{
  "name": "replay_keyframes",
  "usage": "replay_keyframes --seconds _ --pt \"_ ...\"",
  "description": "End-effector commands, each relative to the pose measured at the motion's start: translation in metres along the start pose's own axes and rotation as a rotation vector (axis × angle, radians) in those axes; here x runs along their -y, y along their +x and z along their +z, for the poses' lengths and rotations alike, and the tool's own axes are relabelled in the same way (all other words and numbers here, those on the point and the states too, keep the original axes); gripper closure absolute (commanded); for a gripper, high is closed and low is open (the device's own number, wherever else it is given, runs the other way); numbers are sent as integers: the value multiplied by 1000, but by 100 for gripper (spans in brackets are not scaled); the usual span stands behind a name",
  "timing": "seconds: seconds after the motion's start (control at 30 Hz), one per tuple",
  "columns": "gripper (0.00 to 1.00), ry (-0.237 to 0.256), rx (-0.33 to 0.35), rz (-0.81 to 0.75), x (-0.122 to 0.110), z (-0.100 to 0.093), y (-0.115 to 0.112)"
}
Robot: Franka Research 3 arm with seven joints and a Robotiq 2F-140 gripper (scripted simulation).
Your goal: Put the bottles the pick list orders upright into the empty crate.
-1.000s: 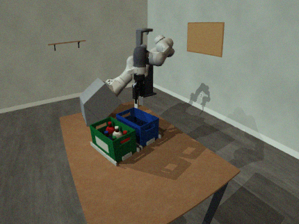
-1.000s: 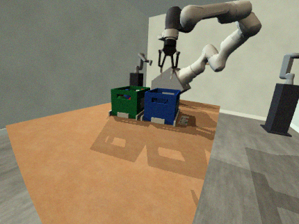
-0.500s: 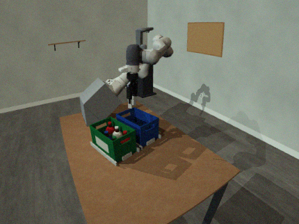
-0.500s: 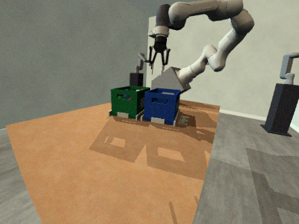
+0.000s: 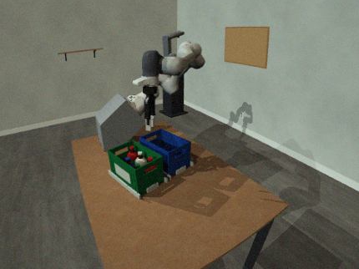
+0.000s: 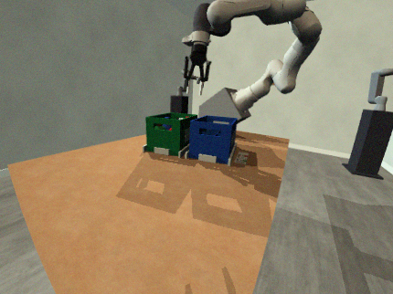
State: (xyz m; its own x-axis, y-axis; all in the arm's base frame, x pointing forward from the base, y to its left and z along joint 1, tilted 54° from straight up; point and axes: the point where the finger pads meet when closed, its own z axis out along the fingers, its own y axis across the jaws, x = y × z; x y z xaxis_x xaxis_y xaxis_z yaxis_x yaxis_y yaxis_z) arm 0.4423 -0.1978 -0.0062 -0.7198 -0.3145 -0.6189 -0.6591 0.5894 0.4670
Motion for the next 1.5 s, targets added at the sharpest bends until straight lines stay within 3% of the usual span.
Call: replay_keyframes --seconds 0.0,0.73,1.47 --pt "62 -9 8 -157 11 -3 10" --pt "62 1 21 -482 92 -24 65" --pt "62 -40 44 -835 94 -24 65"
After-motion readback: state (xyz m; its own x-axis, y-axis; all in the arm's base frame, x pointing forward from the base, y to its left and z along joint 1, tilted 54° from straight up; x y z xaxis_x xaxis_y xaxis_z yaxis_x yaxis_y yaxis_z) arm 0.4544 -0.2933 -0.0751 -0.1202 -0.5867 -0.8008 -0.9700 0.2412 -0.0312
